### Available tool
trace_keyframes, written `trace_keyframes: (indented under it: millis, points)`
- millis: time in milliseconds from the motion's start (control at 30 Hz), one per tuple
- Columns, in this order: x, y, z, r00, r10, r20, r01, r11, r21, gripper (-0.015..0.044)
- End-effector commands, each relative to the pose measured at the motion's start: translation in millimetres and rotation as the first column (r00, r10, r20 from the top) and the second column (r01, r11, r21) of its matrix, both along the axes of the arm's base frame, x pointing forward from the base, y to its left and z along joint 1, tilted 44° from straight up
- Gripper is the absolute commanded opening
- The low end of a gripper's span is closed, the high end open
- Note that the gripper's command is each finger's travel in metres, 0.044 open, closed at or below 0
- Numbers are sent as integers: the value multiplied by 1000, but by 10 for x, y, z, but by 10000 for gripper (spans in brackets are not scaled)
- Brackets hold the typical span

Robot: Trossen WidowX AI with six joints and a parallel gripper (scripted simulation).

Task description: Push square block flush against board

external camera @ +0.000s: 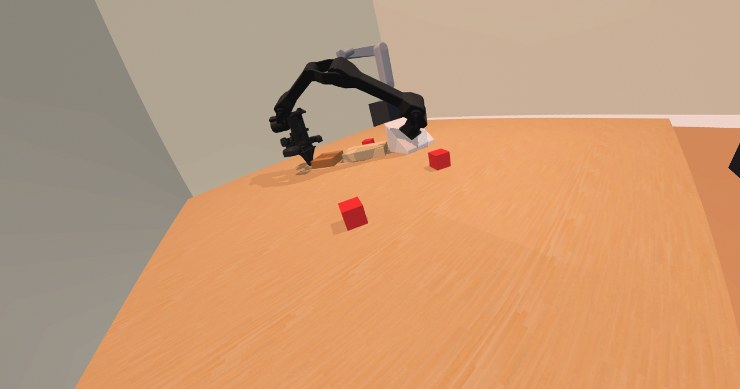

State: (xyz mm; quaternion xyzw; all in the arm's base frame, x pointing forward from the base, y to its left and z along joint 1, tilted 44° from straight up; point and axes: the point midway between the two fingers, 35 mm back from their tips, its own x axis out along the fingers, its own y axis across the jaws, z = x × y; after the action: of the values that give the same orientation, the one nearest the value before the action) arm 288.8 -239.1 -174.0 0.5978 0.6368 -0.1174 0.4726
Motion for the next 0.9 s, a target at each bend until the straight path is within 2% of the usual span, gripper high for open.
trace_keyframes:
  millis: [0, 867]
  points:
    - [-35, 80, 20, 1000, -3, -8, 3, 1000, 13, 0]
    - [-156, 256, 151, 1000, -3, -9, 3, 1000, 14, 0]
